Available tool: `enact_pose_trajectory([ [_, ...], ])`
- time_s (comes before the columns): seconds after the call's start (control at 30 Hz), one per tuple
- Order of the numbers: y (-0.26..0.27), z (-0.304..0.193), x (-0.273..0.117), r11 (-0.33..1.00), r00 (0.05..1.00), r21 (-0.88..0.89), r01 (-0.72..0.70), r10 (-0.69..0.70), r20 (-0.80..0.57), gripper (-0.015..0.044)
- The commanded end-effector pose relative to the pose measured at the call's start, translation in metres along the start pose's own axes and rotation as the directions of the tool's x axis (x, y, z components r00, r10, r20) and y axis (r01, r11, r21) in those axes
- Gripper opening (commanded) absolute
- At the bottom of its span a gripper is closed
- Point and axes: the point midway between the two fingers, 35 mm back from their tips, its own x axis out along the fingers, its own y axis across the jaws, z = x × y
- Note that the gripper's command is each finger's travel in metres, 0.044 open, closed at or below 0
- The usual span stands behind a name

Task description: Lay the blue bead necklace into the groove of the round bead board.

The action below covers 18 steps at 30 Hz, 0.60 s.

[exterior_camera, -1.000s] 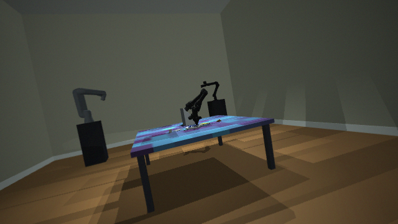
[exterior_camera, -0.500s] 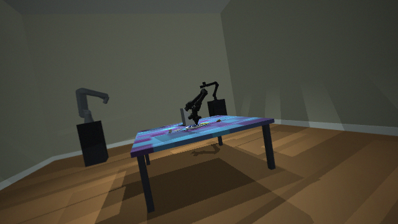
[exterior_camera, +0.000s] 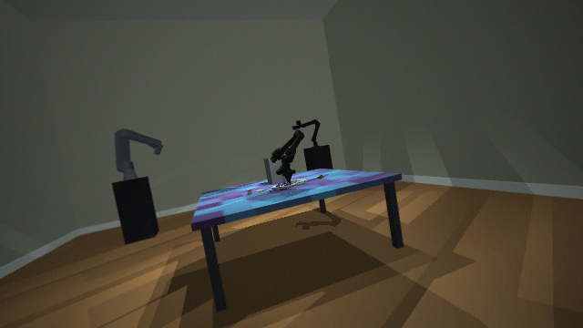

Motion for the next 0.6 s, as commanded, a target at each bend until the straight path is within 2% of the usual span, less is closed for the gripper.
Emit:
enact_pose_trajectory([
  [0.0, 0.0, 0.0, -0.0004, 1.0, 1.0, 0.001, 0.0, 0.0, 0.0, 0.0053],
  [0.47, 0.0002, -0.0003, -0.0013, 1.0, 1.0, 0.002, 0.002, -0.002, -0.004, 0.042],
  [0.5, 0.0001, 0.0003, -0.0011, 1.0, 1.0, 0.003, 0.001, -0.001, -0.002, 0.044],
  [0.57, 0.0001, 0.0003, -0.0013, 1.0, 1.0, 0.002, 0.002, -0.002, -0.004, 0.044],
])
